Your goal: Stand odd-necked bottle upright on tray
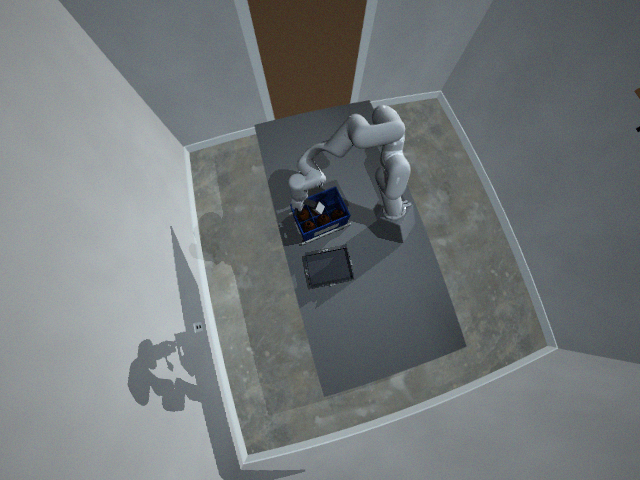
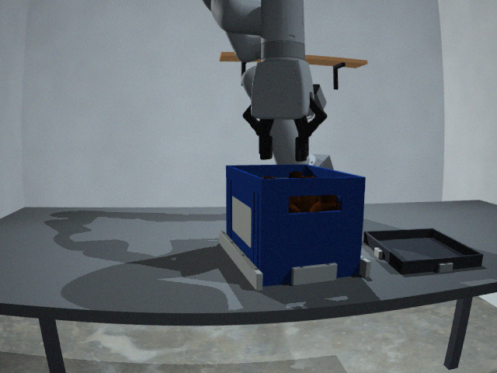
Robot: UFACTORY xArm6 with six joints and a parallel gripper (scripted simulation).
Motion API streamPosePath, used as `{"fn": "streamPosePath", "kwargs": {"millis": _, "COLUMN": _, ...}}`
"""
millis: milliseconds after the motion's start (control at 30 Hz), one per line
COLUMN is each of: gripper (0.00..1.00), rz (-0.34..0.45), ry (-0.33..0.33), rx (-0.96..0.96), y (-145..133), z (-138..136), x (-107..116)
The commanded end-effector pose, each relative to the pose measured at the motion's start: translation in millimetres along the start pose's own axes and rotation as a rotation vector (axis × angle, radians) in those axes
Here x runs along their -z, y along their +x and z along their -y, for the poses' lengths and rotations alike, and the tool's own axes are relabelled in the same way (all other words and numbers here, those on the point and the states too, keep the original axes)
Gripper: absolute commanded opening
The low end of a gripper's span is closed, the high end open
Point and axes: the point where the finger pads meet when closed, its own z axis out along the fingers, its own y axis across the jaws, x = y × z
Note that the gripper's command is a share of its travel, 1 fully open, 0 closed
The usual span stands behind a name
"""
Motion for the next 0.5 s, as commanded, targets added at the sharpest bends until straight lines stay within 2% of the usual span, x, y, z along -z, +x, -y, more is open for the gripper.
{"fn": "streamPosePath", "kwargs": {"millis": 0, "gripper": 0.65, "rz": 0.003, "ry": -0.002, "rx": -0.001, "y": -1, "z": -1, "x": -3}}
{"fn": "streamPosePath", "kwargs": {"millis": 467, "gripper": 0.65, "rz": 0.003, "ry": -0.002, "rx": -0.001, "y": -2, "z": -1, "x": -15}}
